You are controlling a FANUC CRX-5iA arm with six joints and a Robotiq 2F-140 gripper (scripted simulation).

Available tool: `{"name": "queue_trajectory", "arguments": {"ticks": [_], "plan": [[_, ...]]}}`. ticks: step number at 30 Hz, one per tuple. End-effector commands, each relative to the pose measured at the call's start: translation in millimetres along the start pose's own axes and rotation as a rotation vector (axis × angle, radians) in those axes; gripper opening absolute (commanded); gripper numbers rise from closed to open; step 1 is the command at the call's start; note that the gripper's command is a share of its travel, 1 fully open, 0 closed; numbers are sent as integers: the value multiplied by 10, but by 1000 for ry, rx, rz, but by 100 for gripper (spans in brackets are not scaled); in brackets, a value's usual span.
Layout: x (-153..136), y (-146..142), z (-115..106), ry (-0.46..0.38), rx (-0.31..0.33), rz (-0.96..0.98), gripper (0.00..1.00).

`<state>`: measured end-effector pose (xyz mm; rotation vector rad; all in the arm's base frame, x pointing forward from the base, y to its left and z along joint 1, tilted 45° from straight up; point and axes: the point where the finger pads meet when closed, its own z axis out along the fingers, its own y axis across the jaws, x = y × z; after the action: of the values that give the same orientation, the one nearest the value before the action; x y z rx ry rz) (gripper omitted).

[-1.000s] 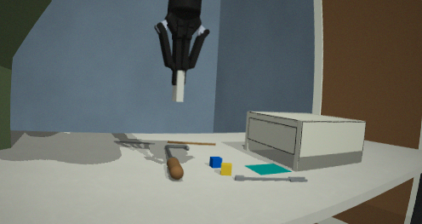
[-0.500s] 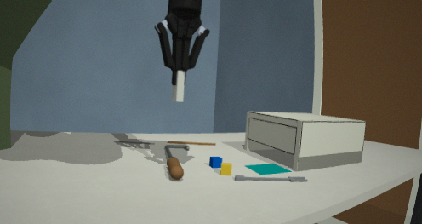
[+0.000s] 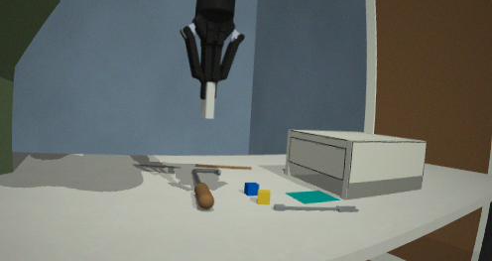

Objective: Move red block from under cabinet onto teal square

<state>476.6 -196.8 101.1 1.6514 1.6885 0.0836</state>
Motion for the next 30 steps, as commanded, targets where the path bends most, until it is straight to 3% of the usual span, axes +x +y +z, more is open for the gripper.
{"name": "queue_trajectory", "arguments": {"ticks": [1,8,16,26,27,30], "plan": [[1,1,-1,0,0,0,0],[0,2,-3,0,0,22,0],[-11,14,-31,0,0,281,0],[-11,14,-31,0,0,284,0],[-11,14,-31,0,0,284,33],[-11,14,-31,0,0,284,33]]}}
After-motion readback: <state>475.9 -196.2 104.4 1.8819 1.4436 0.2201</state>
